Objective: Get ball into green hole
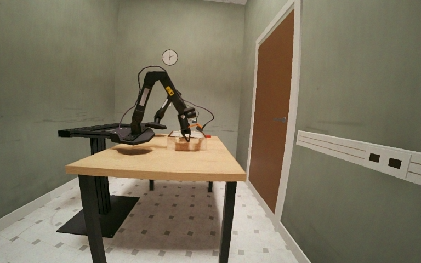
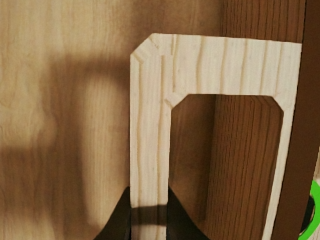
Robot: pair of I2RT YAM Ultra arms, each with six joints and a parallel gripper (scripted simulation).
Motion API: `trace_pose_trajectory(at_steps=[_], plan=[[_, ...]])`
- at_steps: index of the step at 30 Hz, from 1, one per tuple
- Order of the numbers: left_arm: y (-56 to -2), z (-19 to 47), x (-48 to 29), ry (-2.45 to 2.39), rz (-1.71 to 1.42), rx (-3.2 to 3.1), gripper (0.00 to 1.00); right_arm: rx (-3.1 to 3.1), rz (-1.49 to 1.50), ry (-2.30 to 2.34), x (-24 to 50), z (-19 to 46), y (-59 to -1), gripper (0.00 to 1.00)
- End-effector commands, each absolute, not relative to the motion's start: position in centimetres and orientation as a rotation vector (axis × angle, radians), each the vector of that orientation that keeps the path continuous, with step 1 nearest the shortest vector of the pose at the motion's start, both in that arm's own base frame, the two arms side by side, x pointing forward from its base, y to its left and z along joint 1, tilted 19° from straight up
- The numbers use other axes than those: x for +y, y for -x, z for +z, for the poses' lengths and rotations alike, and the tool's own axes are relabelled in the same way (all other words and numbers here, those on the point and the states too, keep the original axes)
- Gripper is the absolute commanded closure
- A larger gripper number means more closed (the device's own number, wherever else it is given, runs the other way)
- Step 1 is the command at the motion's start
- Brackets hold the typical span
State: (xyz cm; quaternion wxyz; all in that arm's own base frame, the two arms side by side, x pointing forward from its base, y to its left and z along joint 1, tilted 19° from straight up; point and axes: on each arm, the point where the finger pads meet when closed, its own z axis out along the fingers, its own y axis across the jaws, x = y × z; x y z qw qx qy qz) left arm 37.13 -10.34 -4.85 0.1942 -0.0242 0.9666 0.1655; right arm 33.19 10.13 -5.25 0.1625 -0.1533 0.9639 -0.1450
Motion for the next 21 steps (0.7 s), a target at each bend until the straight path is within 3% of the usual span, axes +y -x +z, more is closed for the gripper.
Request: trace_pose_trajectory(at_steps=[1,21], plan=[[-36.5,-5.7,-10.4,0.069,0.461,2.746,1.00,2.743,-0.388,0.430,10.9,-5.3,-33.5,1.00],[-38.1,-1.6,-12.1,0.068,0.433,2.667,1.00,2.681,-0.383,0.451,12.2,-1.5,-34.7,1.00]])
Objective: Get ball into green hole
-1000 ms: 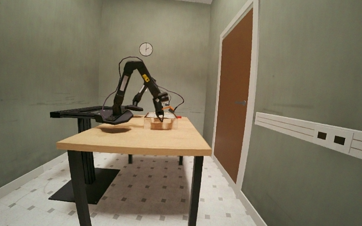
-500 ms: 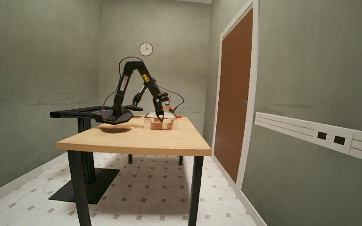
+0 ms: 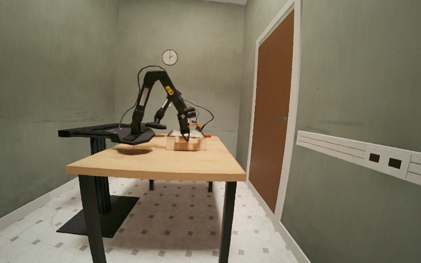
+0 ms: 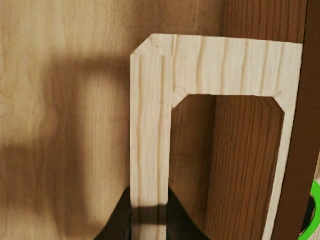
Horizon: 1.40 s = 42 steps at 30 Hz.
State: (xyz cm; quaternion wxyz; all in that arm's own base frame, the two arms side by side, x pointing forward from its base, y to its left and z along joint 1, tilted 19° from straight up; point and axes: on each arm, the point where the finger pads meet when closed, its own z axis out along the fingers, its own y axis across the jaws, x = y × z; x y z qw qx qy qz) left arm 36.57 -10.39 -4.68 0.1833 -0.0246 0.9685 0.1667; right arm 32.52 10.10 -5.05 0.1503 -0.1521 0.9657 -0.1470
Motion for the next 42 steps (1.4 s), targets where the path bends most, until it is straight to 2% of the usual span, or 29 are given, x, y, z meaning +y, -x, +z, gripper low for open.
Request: trace_pose_trajectory(at_steps=[1,17,19,25,30,31,42], plan=[[-38.2,-1.4,-12.2,0.058,0.431,2.662,1.00,2.673,-0.379,0.449,12.4,-1.3,-35.0,1.00],[-39.6,-0.3,-12.1,0.052,0.431,2.646,1.00,2.634,-0.357,0.442,13.3,-0.2,-36.7,1.00],[-40.0,-0.2,-11.7,0.070,0.429,2.641,1.00,2.675,-0.385,0.463,13.1,-2.2,-36.3,1.00],[-40.5,0.3,-13.0,0.056,0.398,2.596,1.00,2.592,-0.336,0.425,13.8,0.3,-37.6,1.00],[-40.3,0.4,-13.0,0.054,0.399,2.585,1.00,2.589,-0.338,0.427,13.6,0.2,-37.1,1.00],[-38.9,-0.7,-12.2,0.039,0.431,2.615,1.00,2.627,-0.364,0.446,12.6,-1.1,-35.5,1.00],[-39.2,0.0,-12.6,0.041,0.422,2.595,1.00,2.612,-0.356,0.442,12.9,-0.7,-35.6,1.00]])
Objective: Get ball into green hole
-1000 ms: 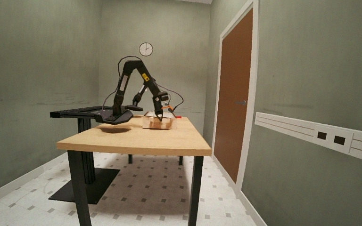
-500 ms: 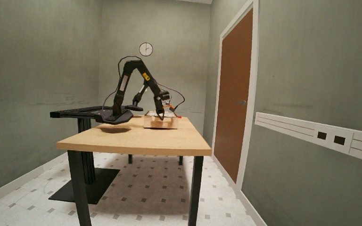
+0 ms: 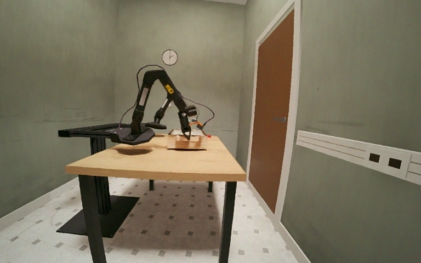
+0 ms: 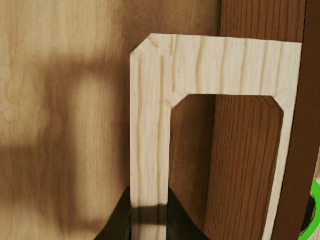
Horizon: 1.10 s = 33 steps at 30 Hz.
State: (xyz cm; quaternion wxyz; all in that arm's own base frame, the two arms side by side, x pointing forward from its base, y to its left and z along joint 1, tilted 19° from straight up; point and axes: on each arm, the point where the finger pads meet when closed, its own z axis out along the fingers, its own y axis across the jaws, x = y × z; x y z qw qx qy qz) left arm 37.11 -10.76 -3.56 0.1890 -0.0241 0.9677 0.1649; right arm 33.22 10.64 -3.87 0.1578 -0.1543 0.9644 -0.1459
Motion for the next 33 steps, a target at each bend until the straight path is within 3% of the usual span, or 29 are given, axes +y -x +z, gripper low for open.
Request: trace_pose_trajectory(at_steps=[1,26,28,33], plan=[[-39.6,0.4,-12.8,0.048,0.412,2.584,1.00,2.604,-0.351,0.434,13.1,-0.4,-36.0,1.00],[-39.6,1.0,-13.2,0.057,0.396,2.577,1.00,2.579,-0.331,0.413,13.8,0.9,-36.7,1.00],[-37.8,-0.2,-12.0,0.067,0.460,2.578,1.00,2.600,-0.315,0.447,12.9,-1.3,-34.9,1.00],[-40.0,0.5,-12.5,0.086,0.345,2.627,1.00,2.662,-0.408,0.404,12.7,0.4,-35.1,1.00]])
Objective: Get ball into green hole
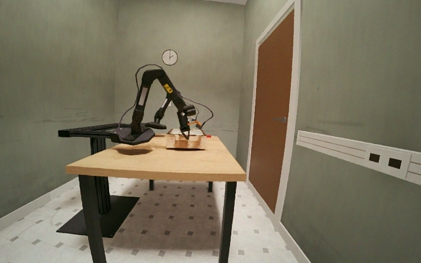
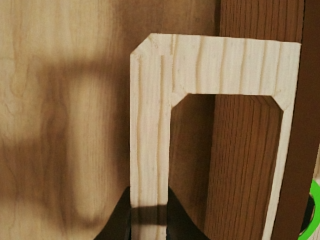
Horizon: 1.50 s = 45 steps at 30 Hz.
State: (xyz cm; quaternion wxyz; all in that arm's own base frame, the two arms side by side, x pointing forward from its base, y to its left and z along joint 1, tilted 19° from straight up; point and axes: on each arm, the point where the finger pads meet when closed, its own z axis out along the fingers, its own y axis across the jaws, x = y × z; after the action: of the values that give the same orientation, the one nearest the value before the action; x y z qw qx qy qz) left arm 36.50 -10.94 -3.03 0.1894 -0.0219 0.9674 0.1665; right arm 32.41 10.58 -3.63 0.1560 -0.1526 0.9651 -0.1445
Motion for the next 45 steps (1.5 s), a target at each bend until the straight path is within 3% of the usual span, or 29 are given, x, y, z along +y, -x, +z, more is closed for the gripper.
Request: trace_pose_trajectory(at_steps=[1,11,12,18,34,45], plan=[[-39.2,0.6,-12.2,0.072,0.414,2.649,1.00,2.709,-0.408,0.443,12.7,-1.9,-35.0,1.00],[-40.5,1.2,-12.8,0.101,0.423,2.576,1.00,2.575,-0.291,0.387,13.6,1.3,-38.8,1.00],[-40.6,1.2,-13.1,0.075,0.411,2.566,1.00,2.635,-0.355,0.419,12.0,-1.2,-36.0,1.00],[-39.3,-0.2,-12.8,0.049,0.404,2.558,1.00,2.595,-0.373,0.432,12.4,-0.9,-35.5,1.00],[-40.7,1.7,-13.7,0.045,0.375,2.522,1.00,2.528,-0.331,0.413,14.1,1.9,-37.7,1.00],[-40.5,1.7,-13.3,0.045,0.399,2.530,1.00,2.562,-0.338,0.435,14.0,0.1,-37.4,1.00]])
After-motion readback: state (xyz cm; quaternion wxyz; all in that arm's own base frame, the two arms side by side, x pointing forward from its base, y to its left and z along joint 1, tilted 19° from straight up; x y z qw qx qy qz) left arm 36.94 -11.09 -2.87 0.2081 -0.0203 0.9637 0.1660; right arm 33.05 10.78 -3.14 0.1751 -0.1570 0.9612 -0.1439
